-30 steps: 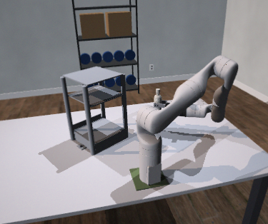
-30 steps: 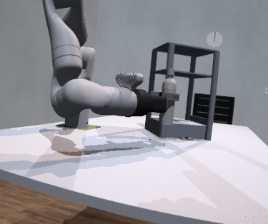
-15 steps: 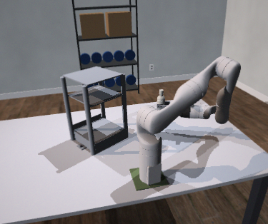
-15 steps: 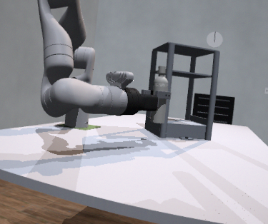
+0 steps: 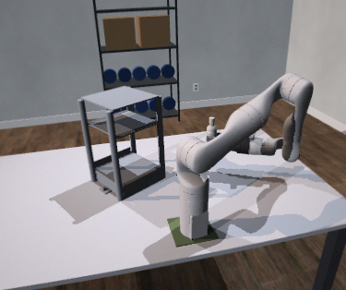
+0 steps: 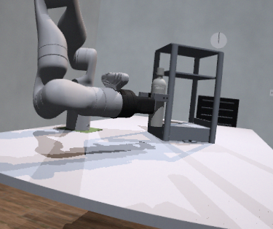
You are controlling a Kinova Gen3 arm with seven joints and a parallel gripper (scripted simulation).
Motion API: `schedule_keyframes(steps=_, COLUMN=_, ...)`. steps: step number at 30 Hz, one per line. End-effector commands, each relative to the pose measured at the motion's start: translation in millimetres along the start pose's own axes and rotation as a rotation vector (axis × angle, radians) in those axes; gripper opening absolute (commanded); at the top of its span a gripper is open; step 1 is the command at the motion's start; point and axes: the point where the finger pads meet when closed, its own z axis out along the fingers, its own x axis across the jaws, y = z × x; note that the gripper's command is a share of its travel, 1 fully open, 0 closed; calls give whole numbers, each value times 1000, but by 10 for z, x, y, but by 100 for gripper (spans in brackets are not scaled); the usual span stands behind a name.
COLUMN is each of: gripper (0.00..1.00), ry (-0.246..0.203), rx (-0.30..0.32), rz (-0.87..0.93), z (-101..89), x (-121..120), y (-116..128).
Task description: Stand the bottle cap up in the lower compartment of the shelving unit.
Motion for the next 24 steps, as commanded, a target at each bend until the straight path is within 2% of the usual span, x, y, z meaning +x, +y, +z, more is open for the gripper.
schedule_keyframes(steps=1, gripper=0, ry=0, rx=0, rz=-2, z=-2, x=2, y=-9)
schedule_keyframes(steps=24, gripper=0, ry=0, rx=0, rz=-2, z=27, x=-50, y=-8)
